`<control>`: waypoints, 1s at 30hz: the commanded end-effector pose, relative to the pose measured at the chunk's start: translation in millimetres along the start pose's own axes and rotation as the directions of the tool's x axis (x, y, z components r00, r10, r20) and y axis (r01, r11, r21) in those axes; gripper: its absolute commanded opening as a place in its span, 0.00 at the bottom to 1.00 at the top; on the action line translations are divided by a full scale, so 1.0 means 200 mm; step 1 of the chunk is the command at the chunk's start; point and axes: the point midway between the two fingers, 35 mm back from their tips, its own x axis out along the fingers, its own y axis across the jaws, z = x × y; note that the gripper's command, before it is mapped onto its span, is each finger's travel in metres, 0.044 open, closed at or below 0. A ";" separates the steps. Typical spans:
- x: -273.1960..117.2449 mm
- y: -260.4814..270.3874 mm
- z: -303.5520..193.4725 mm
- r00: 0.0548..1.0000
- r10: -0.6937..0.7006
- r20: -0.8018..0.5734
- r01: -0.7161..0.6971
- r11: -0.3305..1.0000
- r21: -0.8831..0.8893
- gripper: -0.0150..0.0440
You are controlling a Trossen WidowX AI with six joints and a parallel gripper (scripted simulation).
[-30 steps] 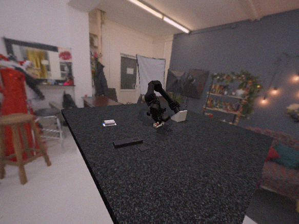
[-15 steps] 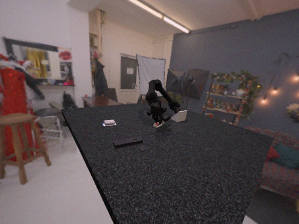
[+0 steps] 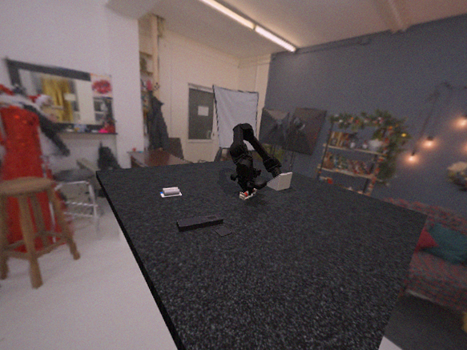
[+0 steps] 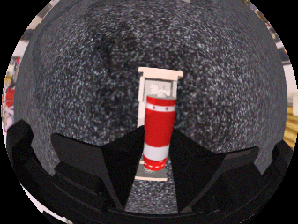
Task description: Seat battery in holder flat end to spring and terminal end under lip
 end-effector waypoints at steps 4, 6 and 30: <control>0.01 0.00 -0.01 0.999 0.001 -0.047 -0.001 1.000 0.003 0.39; 0.01 0.00 -0.01 0.998 0.001 -0.055 -0.001 1.000 0.003 0.39; 0.03 0.01 0.01 0.988 -0.006 -0.157 0.007 1.000 0.004 0.39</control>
